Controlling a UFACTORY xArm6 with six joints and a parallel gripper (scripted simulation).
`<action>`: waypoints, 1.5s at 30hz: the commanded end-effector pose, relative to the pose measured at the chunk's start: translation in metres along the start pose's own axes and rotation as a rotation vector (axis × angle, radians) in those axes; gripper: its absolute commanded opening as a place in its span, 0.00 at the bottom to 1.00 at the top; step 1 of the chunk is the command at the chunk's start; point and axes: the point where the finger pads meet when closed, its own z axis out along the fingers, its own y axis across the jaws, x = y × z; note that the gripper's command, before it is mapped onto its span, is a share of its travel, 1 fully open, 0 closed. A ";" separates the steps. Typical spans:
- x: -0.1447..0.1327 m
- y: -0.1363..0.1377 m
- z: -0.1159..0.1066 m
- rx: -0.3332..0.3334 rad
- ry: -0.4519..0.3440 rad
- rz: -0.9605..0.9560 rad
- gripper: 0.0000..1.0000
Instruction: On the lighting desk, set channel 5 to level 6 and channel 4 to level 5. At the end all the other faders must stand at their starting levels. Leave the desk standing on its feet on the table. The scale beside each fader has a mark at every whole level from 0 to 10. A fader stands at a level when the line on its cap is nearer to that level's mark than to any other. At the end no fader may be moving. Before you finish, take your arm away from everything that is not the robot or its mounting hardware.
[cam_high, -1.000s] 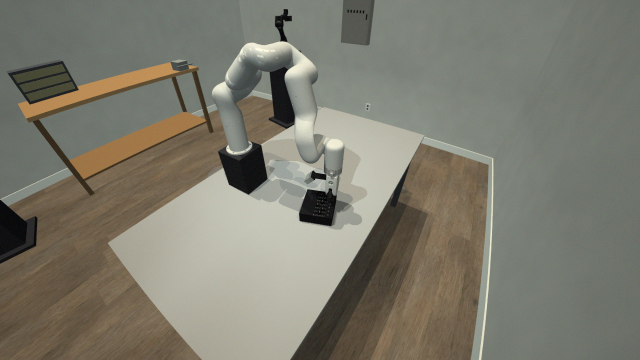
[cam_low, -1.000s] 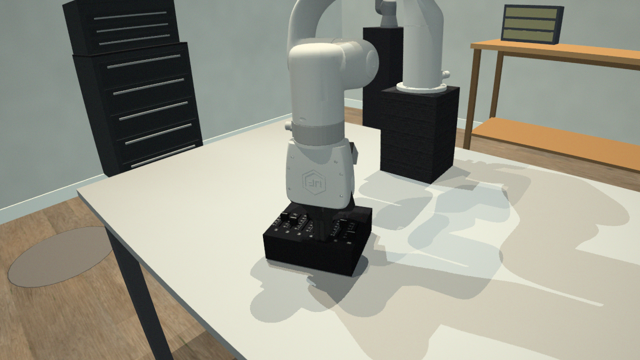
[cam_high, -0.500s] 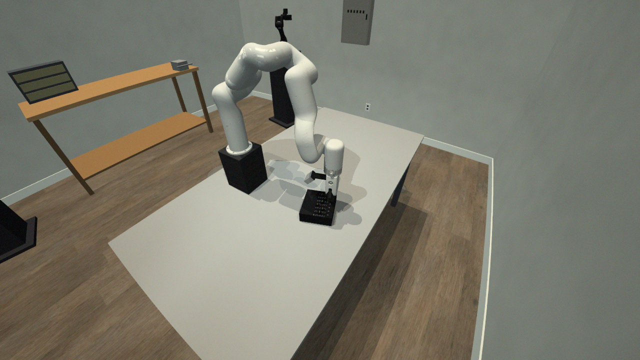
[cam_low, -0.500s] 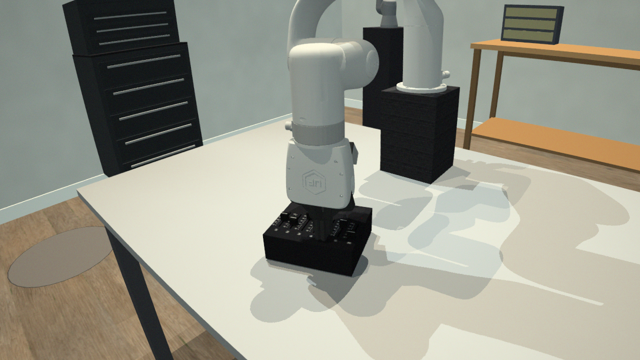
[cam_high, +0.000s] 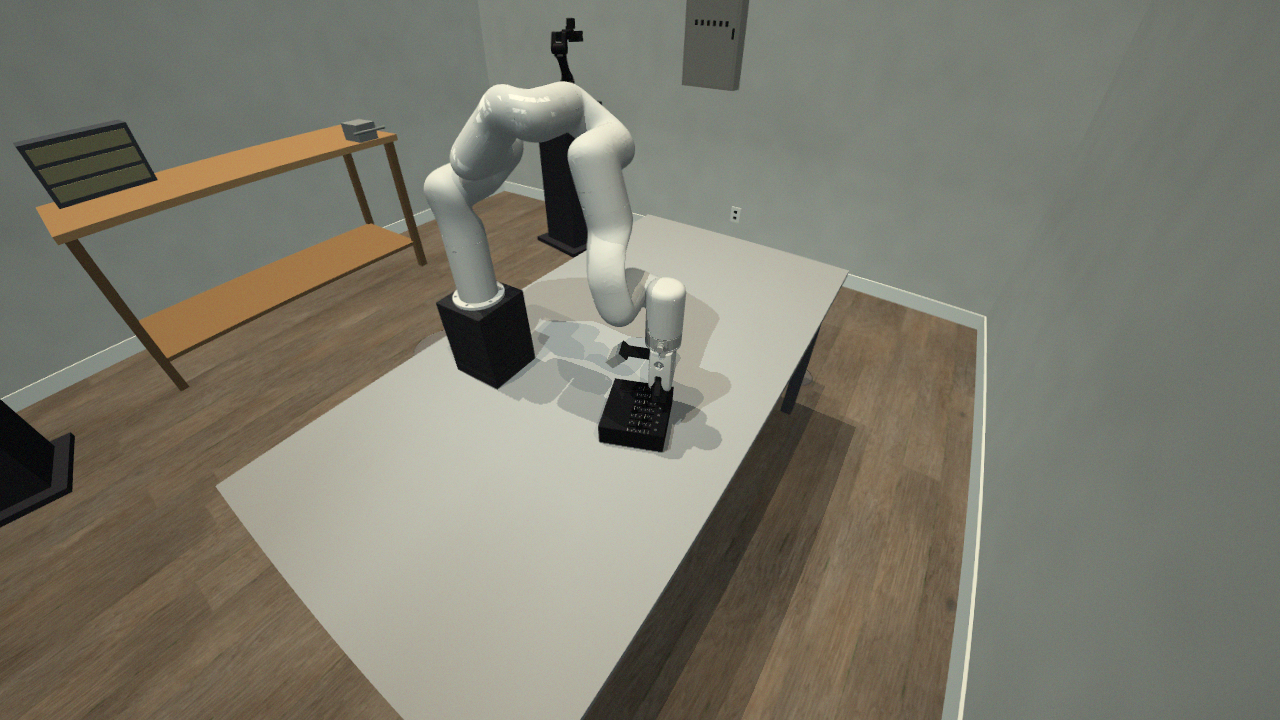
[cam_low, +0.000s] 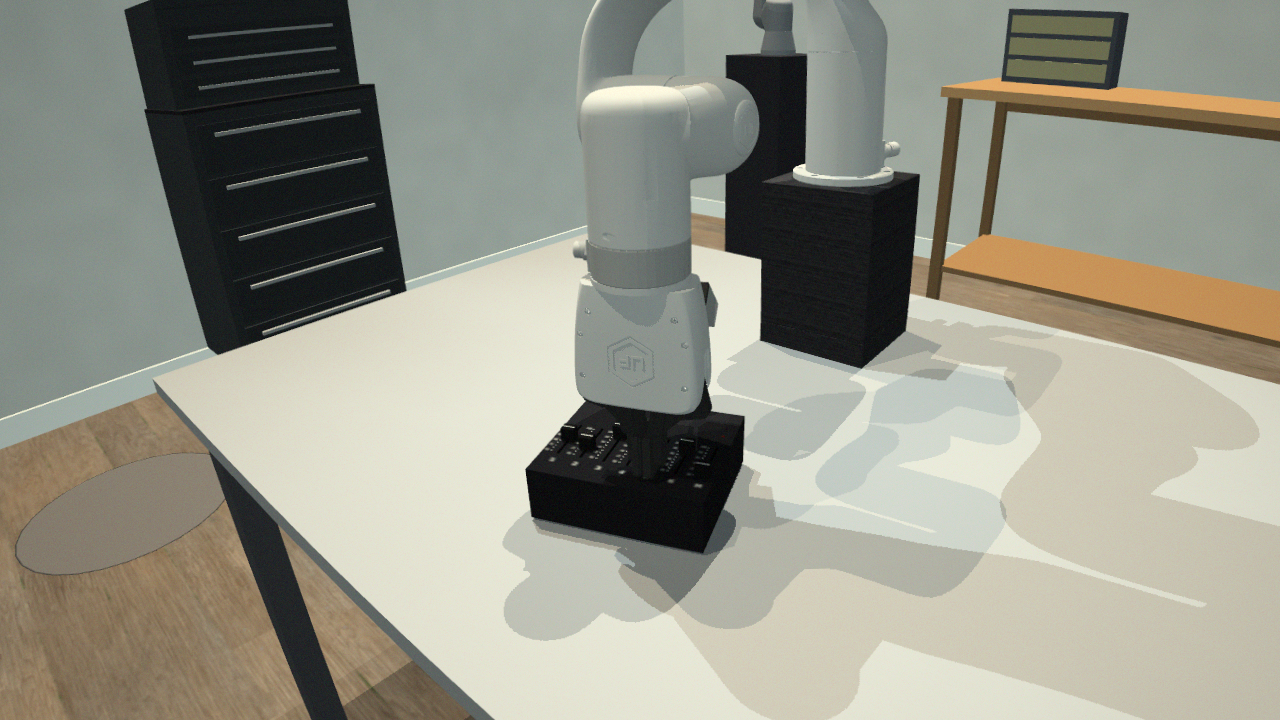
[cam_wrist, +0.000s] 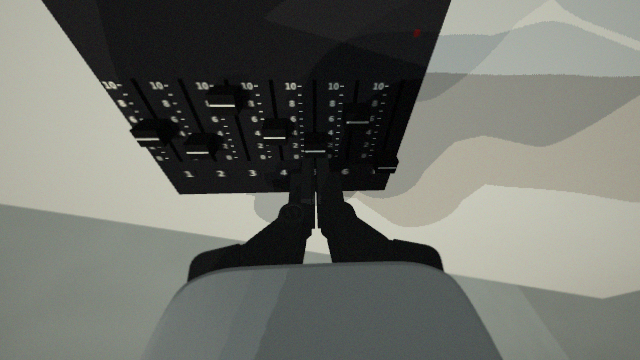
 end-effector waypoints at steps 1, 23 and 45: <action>-0.001 0.000 -0.001 0.001 -0.004 0.000 0.00; 0.010 0.000 -0.001 0.001 -0.004 0.000 0.00; 0.012 0.000 -0.001 0.001 -0.004 0.000 0.00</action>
